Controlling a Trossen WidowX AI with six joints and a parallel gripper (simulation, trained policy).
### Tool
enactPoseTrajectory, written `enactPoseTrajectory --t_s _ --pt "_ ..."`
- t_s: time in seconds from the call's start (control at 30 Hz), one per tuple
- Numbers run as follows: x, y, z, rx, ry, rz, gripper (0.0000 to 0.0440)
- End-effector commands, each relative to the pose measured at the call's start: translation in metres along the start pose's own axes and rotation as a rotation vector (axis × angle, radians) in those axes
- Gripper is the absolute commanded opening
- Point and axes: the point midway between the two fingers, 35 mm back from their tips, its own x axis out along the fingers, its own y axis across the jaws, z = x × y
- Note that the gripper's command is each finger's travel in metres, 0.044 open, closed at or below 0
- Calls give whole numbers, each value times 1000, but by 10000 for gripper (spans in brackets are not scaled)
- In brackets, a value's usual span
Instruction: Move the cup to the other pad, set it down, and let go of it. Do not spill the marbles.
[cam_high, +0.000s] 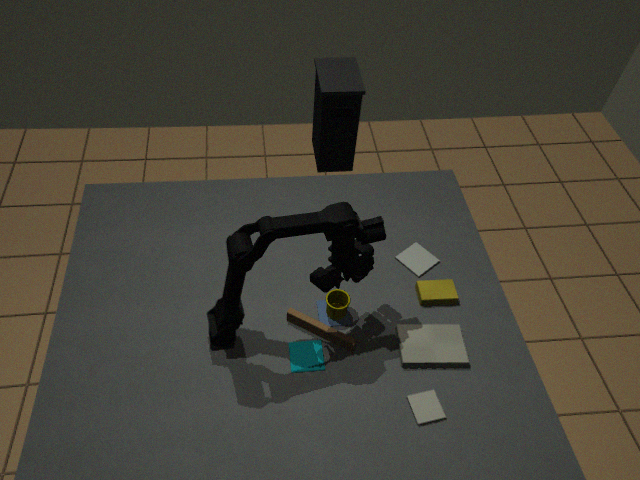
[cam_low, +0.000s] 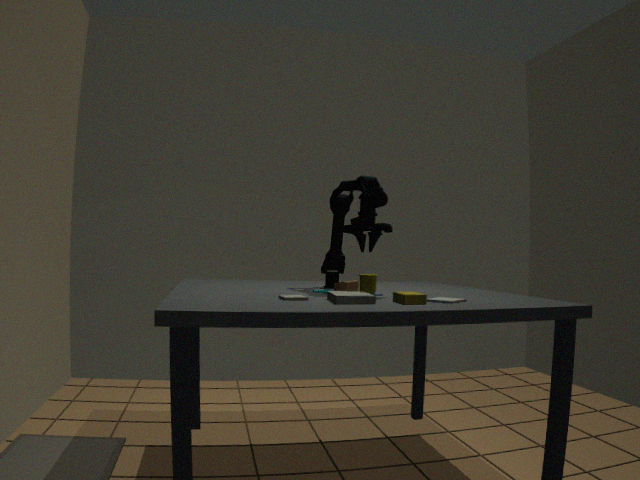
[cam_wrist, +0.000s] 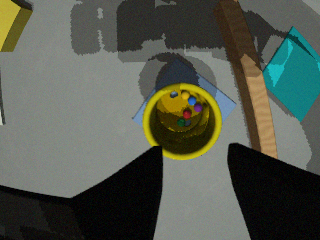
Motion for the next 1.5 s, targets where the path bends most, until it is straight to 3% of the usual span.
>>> enactPoseTrajectory --t_s 0.0,0.57,1.2,1.47 --pt "9 -5 -1 10 10 -45 157" --pt "60 -19 -9 57 45 -191 176" --pt "125 -29 -17 3 73 -256 179" --pt "128 -35 -17 -51 69 -253 13"
